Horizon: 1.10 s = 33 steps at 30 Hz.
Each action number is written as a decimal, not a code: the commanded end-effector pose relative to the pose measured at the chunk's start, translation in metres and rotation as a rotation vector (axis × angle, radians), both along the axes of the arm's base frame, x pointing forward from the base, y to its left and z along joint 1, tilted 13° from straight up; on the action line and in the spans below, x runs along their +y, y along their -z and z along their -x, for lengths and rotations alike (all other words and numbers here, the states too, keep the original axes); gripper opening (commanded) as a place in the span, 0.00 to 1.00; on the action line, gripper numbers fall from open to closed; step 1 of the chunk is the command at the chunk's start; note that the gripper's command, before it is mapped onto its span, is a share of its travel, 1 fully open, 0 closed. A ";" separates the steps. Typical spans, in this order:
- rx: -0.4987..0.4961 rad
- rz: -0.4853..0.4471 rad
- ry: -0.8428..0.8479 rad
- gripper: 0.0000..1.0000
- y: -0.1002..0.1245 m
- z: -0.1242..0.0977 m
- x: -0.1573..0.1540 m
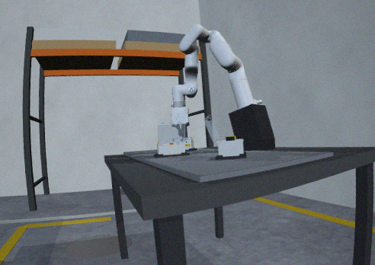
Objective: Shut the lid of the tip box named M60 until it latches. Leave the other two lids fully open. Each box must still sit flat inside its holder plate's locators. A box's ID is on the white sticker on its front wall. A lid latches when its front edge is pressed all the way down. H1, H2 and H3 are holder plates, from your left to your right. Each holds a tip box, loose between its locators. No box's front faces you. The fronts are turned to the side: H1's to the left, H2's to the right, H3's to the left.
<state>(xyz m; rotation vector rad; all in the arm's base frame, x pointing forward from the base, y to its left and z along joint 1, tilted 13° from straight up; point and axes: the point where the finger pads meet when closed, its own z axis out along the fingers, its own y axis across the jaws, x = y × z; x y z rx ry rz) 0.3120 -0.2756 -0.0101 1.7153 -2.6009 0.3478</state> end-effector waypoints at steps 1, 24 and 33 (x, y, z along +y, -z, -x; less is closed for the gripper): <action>-0.002 0.003 0.000 0.00 0.000 -0.001 -0.001; -0.002 0.003 0.000 0.00 0.007 -0.002 -0.002; -0.002 0.003 0.000 0.00 0.009 -0.002 -0.003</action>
